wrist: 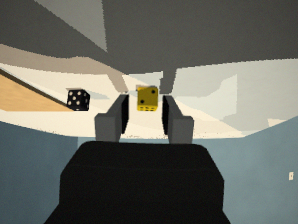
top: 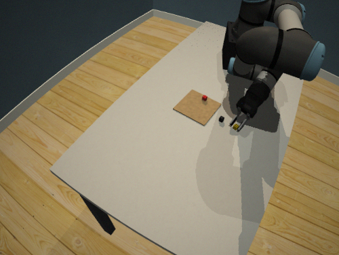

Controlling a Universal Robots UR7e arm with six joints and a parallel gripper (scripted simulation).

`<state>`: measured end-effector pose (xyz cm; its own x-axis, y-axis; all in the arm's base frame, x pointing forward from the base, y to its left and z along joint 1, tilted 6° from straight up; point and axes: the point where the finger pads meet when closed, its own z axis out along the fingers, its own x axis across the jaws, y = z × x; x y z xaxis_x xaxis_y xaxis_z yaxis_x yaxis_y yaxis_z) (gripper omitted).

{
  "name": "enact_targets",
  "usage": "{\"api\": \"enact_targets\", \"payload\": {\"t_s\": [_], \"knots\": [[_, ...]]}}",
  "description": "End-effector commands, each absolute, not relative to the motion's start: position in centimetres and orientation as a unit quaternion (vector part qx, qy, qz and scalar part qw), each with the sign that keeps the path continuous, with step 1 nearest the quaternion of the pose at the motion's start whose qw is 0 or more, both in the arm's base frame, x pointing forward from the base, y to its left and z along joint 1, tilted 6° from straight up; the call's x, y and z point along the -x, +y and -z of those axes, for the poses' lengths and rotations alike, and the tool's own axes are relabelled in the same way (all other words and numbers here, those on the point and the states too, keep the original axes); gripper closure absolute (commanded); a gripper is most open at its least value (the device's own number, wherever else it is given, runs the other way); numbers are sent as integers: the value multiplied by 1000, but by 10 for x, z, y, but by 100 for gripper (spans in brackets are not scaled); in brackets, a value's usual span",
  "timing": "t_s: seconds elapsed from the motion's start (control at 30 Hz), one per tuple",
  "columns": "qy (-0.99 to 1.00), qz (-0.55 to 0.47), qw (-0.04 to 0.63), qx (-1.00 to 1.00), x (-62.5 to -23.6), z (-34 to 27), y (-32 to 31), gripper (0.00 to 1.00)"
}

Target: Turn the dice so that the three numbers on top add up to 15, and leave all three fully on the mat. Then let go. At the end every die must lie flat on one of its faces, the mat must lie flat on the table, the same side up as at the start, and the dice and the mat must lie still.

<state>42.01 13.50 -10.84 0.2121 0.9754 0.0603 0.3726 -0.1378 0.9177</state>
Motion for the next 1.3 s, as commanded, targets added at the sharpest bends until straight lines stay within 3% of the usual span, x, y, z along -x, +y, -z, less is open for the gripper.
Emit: {"api": "enact_targets", "payload": {"t_s": [0.0, 0.83, 1.27], "knots": [[510, -367, 413, -659, -421, 109, 136, 36], [510, -367, 413, -659, -419, 108, 136, 36], [510, -367, 413, -659, -381, 92, 143, 36]]}}
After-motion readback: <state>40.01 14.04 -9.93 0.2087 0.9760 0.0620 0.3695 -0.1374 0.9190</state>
